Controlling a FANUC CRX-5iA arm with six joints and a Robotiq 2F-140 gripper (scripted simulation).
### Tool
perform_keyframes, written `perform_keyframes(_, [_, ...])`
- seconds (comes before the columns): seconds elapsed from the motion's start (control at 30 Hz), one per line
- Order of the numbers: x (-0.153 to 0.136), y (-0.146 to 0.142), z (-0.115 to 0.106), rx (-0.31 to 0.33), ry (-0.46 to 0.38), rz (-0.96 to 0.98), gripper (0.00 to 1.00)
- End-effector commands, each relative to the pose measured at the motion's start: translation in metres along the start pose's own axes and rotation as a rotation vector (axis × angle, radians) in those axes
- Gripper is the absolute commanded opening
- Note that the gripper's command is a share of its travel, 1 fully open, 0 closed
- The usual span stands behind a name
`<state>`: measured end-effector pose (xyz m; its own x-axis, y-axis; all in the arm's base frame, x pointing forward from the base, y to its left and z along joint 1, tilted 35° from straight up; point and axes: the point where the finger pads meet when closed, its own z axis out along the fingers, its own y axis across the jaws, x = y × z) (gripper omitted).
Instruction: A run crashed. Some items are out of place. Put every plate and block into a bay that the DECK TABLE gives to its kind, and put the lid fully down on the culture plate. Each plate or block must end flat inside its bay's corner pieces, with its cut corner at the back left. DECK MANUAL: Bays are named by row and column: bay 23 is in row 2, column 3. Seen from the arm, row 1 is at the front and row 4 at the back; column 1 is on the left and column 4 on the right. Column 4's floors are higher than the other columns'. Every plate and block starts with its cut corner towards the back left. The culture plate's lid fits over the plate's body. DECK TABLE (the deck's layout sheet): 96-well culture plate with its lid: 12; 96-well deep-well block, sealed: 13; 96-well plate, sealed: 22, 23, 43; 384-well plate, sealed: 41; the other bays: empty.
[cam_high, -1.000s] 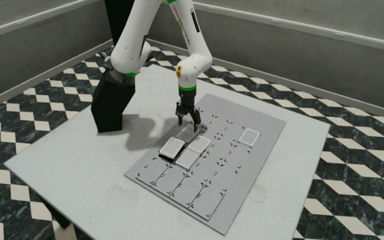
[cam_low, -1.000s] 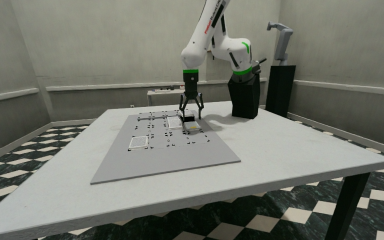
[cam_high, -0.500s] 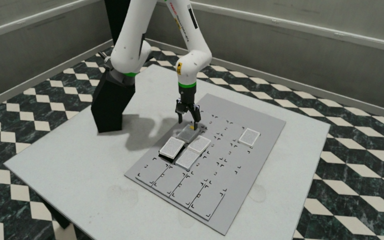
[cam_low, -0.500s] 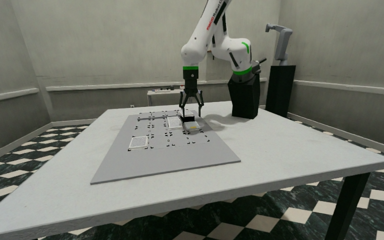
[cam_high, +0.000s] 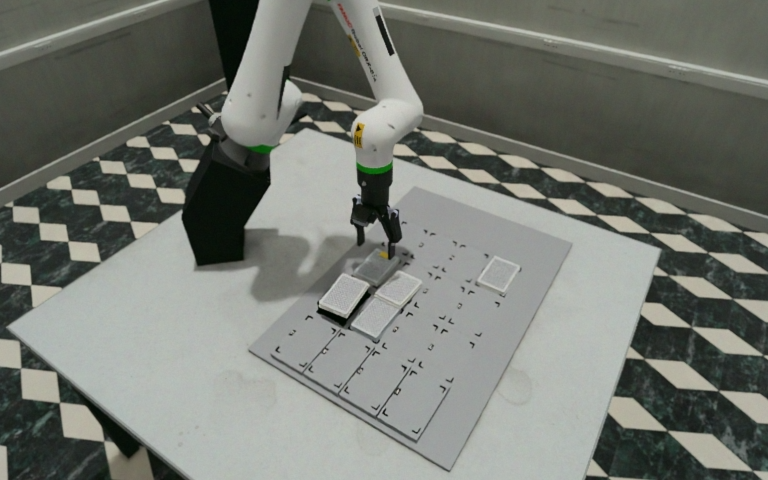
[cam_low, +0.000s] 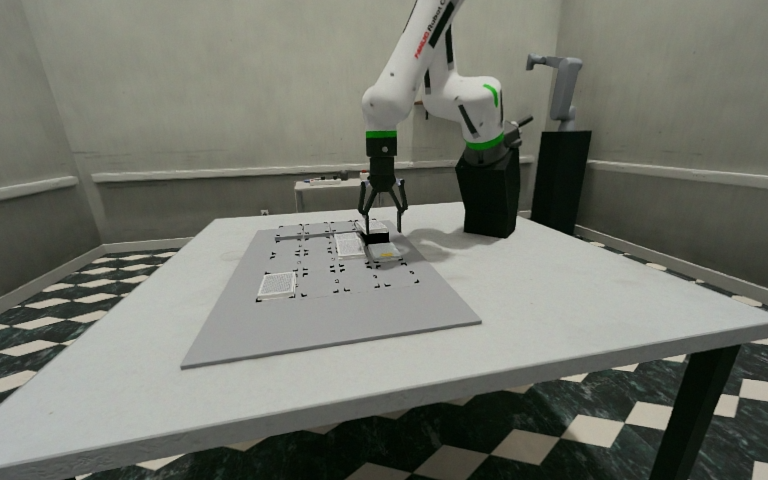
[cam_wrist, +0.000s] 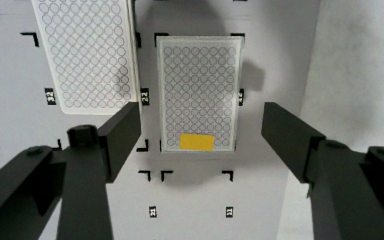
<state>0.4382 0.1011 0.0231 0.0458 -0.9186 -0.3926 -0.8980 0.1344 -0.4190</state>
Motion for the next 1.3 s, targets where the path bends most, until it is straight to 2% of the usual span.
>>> perform_keyframes(0.0, [0.008,-0.001,0.000,0.001,0.000,-0.067,0.70])
perform_keyframes(0.13, [0.016,-0.001,0.000,0.001,0.000,-0.106,0.70])
perform_keyframes(0.63, [0.076,-0.005,0.000,0.001,0.000,-0.106,0.70])
perform_keyframes(0.7, [0.076,-0.005,0.000,0.001,0.000,-0.106,0.70])
perform_keyframes(1.2, [0.136,-0.008,0.000,0.001,0.001,-0.106,0.70])
perform_keyframes(1.27, [0.136,-0.008,0.000,0.001,0.001,-0.106,0.70])
